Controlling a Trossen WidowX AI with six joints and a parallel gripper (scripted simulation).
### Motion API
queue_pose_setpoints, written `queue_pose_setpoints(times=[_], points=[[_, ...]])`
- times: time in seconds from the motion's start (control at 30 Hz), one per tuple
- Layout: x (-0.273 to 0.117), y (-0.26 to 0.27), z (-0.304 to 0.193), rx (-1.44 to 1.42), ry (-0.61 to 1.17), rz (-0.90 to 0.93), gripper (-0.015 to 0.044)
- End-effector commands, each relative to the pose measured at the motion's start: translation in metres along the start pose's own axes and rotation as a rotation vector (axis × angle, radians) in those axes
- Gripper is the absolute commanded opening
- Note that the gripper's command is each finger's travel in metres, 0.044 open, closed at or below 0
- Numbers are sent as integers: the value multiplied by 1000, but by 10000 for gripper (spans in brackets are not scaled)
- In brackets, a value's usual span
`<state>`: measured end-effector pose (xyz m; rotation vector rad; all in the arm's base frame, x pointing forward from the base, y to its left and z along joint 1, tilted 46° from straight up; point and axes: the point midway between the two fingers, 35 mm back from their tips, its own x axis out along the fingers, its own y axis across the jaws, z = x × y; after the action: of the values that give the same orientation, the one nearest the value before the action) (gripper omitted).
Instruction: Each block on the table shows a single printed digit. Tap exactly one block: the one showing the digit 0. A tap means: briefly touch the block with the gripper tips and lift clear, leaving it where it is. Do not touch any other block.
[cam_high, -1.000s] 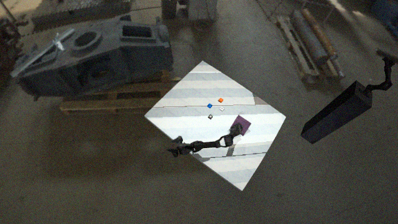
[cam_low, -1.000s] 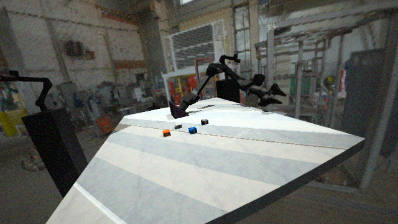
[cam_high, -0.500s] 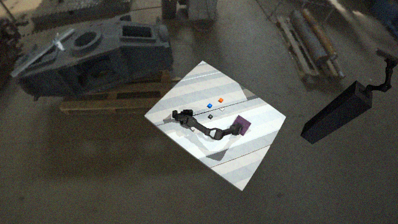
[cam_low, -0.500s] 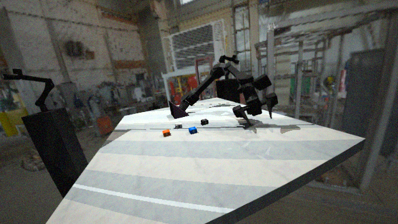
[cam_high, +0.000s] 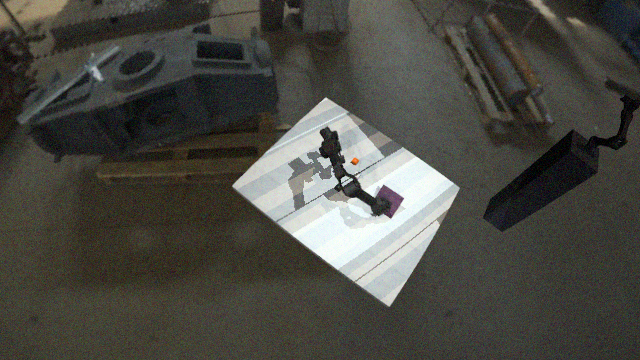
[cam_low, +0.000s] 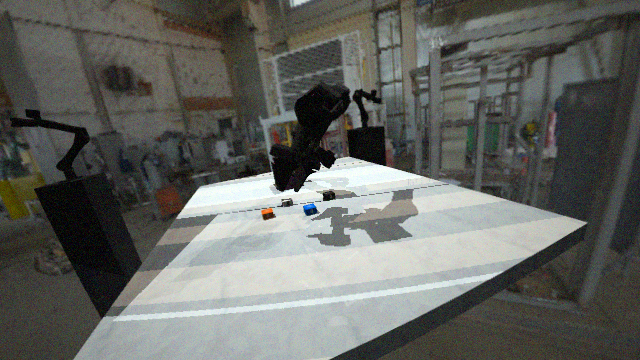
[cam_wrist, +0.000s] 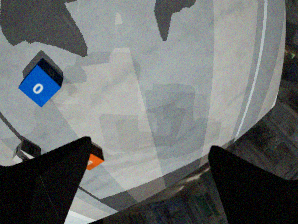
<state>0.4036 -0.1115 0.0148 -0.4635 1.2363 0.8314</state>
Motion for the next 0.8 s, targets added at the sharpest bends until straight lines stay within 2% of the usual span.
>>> queue_pose_setpoints(times=[0.0,0.2,0.77], points=[[3,10,-57,338,-31,186,400],[-7,34,-131,874,-109,477,400],[-7,35,-133,888,-112,485,400]])
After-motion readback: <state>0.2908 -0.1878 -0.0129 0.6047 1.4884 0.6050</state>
